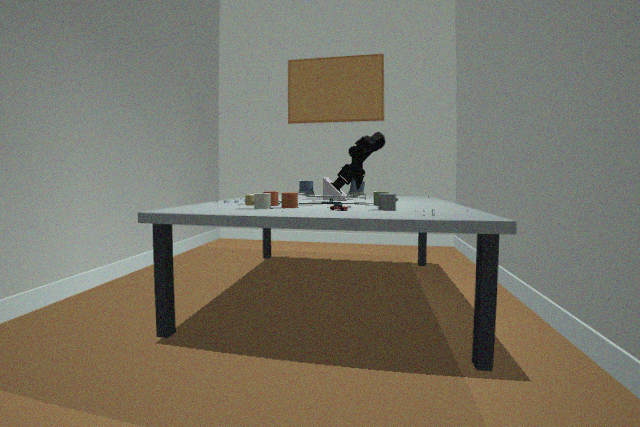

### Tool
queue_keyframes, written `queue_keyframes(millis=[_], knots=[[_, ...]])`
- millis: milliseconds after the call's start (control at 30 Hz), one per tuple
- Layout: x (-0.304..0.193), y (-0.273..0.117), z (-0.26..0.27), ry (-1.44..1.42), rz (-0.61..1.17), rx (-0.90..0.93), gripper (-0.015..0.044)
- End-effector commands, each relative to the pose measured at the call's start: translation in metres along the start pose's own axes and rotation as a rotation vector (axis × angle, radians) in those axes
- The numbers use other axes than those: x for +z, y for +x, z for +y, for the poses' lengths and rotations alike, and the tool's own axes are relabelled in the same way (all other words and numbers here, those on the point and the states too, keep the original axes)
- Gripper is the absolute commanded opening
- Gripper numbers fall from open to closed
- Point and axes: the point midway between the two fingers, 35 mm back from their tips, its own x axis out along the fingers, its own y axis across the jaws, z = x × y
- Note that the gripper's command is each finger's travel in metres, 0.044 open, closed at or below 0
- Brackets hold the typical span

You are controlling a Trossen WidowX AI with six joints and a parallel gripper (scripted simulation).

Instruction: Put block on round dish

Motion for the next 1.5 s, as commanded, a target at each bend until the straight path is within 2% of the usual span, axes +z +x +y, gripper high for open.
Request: queue_keyframes(millis=[0, 1467], knots=[[0.001, -0.008, 0.004, -0.007, -0.009, 0.017, 0.0000], [0.002, -0.066, 0.003, 0.053, -0.023, 0.049, 0.0000]])
